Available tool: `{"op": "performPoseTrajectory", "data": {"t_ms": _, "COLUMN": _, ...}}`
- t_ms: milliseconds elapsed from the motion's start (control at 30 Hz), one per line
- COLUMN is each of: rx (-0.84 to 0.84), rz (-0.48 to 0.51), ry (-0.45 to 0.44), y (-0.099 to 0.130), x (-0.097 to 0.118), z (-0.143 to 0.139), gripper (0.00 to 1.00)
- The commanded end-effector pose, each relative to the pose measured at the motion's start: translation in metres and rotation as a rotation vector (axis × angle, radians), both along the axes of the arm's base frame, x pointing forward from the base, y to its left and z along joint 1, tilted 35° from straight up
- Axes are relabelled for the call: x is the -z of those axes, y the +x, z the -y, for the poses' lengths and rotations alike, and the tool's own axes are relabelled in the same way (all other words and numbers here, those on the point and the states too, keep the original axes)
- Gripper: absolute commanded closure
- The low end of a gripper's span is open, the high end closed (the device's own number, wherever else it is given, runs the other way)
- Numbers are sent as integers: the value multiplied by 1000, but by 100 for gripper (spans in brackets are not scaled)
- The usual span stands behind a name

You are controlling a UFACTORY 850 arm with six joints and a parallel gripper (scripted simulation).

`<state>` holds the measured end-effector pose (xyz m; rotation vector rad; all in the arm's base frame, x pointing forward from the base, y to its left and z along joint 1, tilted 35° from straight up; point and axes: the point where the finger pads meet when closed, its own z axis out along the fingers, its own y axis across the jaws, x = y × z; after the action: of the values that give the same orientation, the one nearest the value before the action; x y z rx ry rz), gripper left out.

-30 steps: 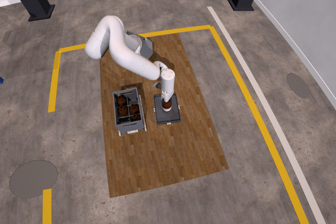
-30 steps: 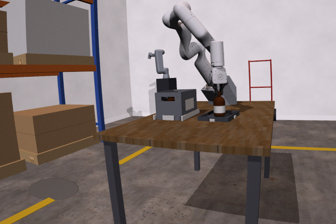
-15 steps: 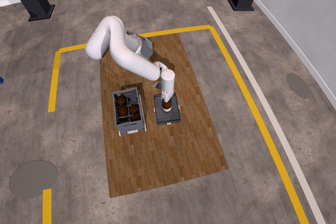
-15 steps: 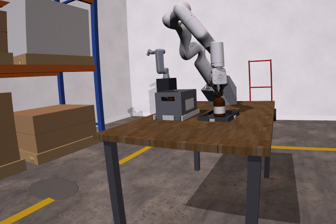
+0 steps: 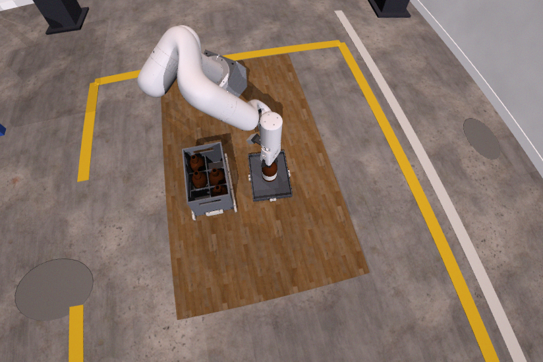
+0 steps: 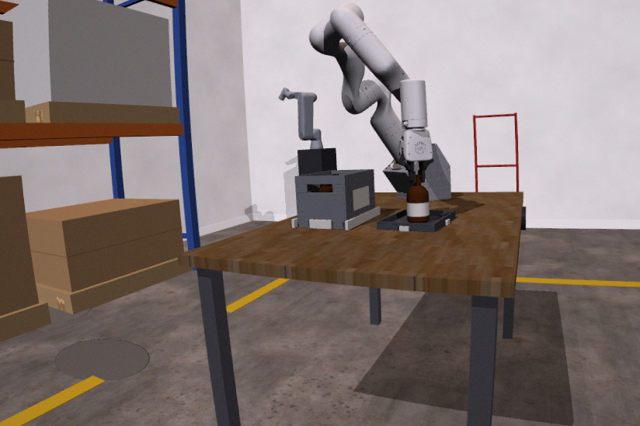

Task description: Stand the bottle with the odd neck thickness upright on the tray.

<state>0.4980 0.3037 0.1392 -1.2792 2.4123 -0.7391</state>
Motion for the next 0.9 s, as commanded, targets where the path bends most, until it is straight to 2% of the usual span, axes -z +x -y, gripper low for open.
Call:
{"op": "performPoseTrajectory", "data": {"t_ms": 0, "rx": -1, "rz": 1, "ry": 1, "y": 0, "x": -1, "z": -1, "gripper": 100}}
{"op": "performPoseTrajectory", "data": {"t_ms": 133, "rx": -1, "rz": 1, "ry": 1, "y": 0, "x": -1, "z": -1, "gripper": 100}}
{"op": "performPoseTrajectory", "data": {"t_ms": 167, "rx": -1, "rz": 1, "ry": 1, "y": 0, "x": -1, "z": -1, "gripper": 0}}
{"op": "performPoseTrajectory", "data": {"t_ms": 867, "rx": -1, "rz": 1, "ry": 1, "y": 0, "x": -1, "z": -1, "gripper": 0}}
